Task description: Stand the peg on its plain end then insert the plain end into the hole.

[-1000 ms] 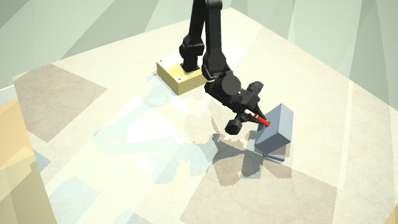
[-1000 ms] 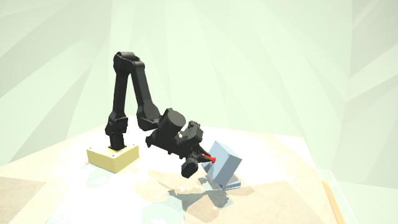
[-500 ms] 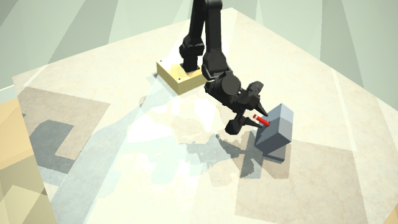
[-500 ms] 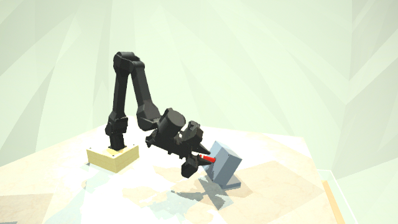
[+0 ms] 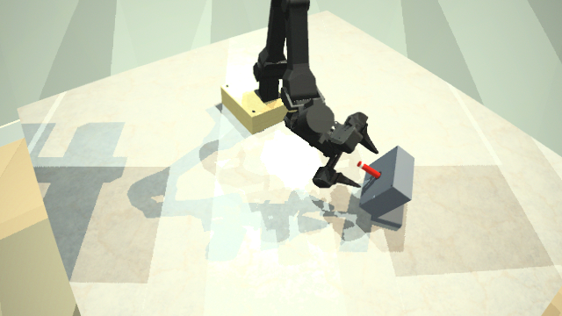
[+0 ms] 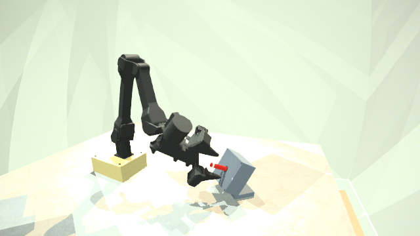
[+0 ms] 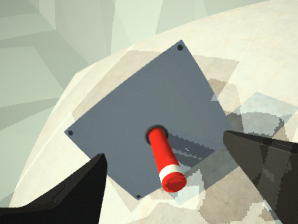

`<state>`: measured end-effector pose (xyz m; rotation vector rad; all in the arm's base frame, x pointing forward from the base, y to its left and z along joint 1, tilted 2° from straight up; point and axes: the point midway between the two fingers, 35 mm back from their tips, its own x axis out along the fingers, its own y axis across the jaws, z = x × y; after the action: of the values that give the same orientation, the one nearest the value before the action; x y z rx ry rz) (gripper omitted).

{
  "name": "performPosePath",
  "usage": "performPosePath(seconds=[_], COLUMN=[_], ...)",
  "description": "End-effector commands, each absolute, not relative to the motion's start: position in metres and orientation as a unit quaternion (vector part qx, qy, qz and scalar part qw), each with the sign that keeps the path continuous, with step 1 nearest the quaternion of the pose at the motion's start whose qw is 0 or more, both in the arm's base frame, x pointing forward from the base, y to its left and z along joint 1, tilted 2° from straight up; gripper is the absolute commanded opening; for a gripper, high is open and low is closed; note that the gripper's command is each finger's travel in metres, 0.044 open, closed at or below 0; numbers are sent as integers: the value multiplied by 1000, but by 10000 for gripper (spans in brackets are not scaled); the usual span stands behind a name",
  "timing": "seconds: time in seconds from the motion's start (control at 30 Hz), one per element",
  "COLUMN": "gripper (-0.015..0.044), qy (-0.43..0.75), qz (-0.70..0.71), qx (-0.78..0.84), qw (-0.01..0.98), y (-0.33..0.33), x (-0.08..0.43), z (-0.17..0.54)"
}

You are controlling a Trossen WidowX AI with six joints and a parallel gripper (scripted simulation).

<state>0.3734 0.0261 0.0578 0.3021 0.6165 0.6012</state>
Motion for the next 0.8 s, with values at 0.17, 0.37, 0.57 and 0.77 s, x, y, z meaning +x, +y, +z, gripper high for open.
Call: performPosePath(seconds=[0.17, 0.37, 0.57, 0.77], gripper=[440, 440, 440, 440], qy=[300, 302, 303, 303], qz=[292, 291, 290, 290], qx=[144, 143, 143, 143], qw=[897, 897, 896, 896], y=[16, 9, 2, -4], x=[365, 359, 354, 348], z=[63, 67, 71, 74])
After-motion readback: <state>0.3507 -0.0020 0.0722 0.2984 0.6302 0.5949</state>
